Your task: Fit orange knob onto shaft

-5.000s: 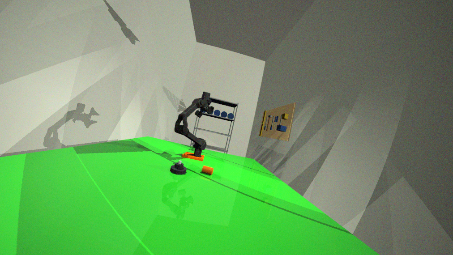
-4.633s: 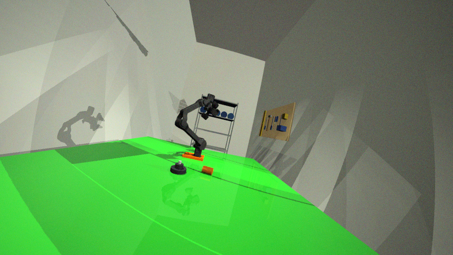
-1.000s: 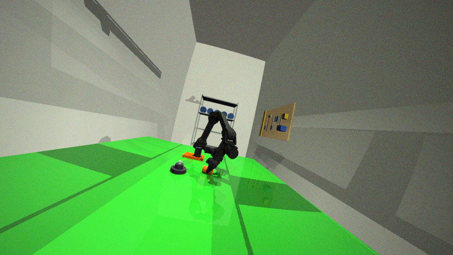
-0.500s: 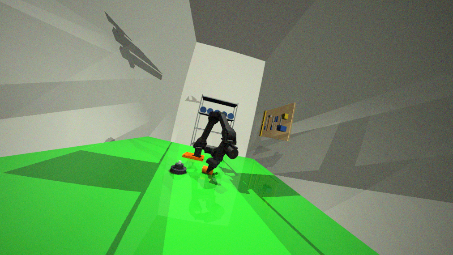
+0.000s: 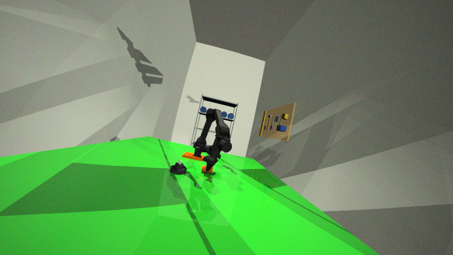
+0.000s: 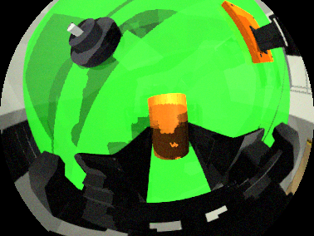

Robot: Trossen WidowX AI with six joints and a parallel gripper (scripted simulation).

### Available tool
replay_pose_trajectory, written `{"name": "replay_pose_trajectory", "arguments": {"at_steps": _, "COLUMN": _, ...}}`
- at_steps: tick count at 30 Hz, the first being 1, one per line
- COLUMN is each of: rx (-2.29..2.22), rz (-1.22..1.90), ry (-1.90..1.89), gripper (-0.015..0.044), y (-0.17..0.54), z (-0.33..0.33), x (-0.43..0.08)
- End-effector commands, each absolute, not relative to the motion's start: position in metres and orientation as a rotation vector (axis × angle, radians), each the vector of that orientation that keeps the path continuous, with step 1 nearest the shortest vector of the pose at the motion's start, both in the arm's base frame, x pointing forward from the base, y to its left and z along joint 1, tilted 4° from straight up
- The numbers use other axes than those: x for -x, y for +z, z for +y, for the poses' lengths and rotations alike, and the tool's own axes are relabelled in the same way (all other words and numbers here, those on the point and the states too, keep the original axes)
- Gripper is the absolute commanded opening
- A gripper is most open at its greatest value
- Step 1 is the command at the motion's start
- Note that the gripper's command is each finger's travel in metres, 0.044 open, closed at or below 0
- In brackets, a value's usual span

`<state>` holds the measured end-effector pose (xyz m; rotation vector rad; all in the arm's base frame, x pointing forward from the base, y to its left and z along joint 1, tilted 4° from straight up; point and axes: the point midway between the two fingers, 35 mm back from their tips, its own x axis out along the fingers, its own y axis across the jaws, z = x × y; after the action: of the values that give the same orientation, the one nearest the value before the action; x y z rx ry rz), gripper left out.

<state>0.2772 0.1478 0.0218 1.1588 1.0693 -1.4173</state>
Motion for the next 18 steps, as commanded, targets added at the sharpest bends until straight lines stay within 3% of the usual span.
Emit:
{"name": "replay_pose_trajectory", "arguments": {"at_steps": 1, "rx": -1.214, "rz": 1.124, "ry": -1.381, "gripper": 0.0179, "y": 0.024, "z": 0.143, "x": -0.275}}
{"name": "replay_pose_trajectory", "arguments": {"at_steps": 18, "rx": -1.437, "rz": 1.311, "ry": -1.237, "gripper": 0.0179, "y": 0.031, "z": 0.126, "x": -0.274}}
